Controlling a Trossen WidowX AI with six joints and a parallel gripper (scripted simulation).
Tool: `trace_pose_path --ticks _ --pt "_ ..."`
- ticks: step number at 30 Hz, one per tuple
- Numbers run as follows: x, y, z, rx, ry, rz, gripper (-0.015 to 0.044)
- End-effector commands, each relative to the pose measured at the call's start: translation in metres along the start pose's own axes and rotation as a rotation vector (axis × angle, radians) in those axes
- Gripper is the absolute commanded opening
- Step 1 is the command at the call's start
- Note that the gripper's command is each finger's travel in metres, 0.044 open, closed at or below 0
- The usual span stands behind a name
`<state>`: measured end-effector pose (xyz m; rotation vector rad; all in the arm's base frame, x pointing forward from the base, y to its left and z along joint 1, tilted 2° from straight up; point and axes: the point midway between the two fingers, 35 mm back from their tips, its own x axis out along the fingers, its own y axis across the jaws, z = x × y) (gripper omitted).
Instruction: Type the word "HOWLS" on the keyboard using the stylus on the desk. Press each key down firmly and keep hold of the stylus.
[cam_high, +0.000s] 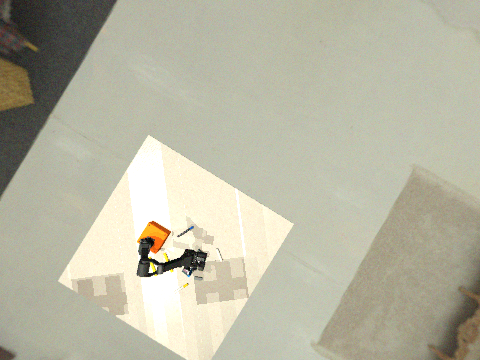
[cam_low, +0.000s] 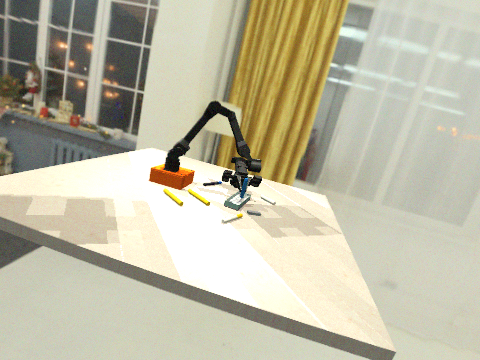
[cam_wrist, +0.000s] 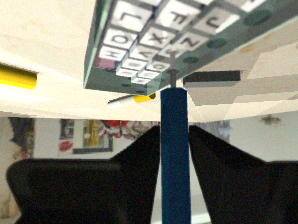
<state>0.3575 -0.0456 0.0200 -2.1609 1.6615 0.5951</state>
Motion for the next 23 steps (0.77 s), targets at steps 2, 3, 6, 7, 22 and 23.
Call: trace_pose_path --ticks 2,3,6,7,22,23 --pt "0.000 0.000 -0.001 -0.002 0.002 0.001 0.0081" --pt "-0.001 0.000 -0.003 -0.002 0.002 0.001 0.0081" --pt "-0.007 0.000 -0.013 -0.002 0.002 0.001 0.0081" --pt "-0.009 0.000 -0.017 -0.002 0.002 0.001 0.0081" --pt "-0.017 0.000 -0.030 0.005 0.000 -0.001 0.0081" --pt "-0.017 0.000 -0.030 0.005 0.000 -0.001 0.0081"
